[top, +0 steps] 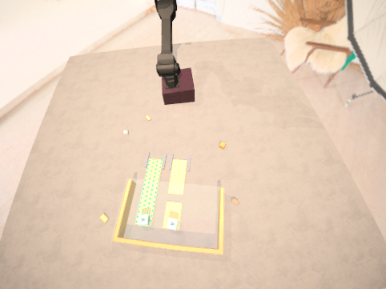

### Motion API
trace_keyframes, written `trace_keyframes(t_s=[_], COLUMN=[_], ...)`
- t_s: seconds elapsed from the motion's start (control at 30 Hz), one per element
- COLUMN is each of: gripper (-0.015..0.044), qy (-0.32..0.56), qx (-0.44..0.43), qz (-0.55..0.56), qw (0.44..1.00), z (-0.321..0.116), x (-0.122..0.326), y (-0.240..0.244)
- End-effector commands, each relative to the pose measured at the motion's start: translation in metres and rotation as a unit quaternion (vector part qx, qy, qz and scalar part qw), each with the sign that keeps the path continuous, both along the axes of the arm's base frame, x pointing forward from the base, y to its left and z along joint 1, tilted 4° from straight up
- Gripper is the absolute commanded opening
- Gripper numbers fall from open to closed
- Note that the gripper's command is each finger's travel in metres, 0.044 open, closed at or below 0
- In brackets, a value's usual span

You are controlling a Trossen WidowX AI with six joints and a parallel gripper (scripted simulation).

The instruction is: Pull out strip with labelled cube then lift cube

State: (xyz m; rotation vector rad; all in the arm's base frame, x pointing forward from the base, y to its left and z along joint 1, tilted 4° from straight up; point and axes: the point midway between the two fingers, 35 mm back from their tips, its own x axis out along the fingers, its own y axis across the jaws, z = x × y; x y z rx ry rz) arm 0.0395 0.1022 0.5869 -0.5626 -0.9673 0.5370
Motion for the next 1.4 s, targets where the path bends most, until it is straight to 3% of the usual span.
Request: trace_keyframes(t_s=[0.0,0.27,0.63,1.0,1.37], gripper=[0.04,0.04,0.04,0.04,0.04], qy=[0.077,0.246,0.469,0.637,0.644], qx=[0.06,0.162,0.222,0.187,0.182], qz=[-0.009,-0.062,-0.189,-0.344,-0.353], qw=[0.995,0.954,0.834,0.664,0.653], z=[-0.015,-0.082,-0.241,-0.418,-0.428], x=[0.051,0.159,0.259,0.264,0.261], y=[-0.018,-0.052,-0.084,-0.108,-0.109])
